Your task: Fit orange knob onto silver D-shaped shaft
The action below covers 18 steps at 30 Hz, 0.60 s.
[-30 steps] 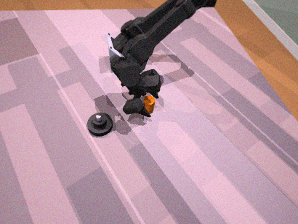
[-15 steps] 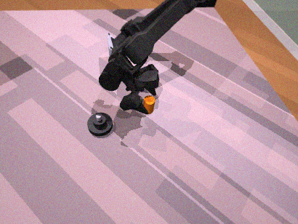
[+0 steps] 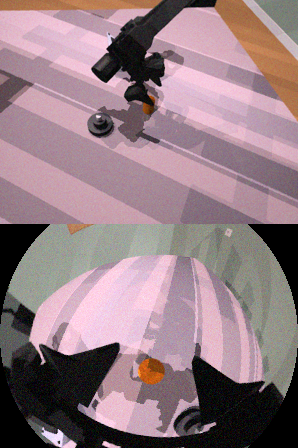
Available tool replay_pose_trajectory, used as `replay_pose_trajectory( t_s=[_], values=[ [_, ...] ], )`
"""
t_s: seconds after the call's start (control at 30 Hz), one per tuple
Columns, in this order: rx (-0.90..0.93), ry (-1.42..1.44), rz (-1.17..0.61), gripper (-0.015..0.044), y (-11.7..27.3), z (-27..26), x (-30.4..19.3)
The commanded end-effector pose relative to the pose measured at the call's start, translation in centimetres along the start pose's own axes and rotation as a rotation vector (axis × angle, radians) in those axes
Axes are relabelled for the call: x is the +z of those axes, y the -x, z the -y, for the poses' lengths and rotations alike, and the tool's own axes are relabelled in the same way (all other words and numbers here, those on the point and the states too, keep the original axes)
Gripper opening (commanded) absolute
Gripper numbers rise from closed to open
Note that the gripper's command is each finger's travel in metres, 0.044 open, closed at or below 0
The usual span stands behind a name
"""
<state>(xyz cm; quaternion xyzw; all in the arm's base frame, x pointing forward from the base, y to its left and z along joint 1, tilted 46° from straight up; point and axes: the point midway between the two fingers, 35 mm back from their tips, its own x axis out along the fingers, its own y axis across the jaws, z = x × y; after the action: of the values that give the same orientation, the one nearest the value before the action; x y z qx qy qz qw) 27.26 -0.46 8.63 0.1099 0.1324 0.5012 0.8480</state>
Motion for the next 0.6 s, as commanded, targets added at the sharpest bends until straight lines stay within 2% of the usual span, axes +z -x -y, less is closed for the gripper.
replay_pose_trajectory(
  t_s=[0.0,0.13,0.23,0.3,0.37,0.57],
  values=[
    [0.013,-0.013,0.011,0.044,0.9,-0.1,1.6],
    [0.048,-0.014,-0.049,0.044,0.8,-0.3,1.6],
    [0.124,-0.018,-0.347,0.044,1.1,-0.8,1.6],
    [0.092,-0.018,-0.569,0.044,2.0,-0.4,1.9],
    [0.032,-0.016,-0.705,0.044,2.8,0.1,2.5],
    [0.022,-0.015,-0.722,0.044,2.9,0.2,2.5]
  ],
)
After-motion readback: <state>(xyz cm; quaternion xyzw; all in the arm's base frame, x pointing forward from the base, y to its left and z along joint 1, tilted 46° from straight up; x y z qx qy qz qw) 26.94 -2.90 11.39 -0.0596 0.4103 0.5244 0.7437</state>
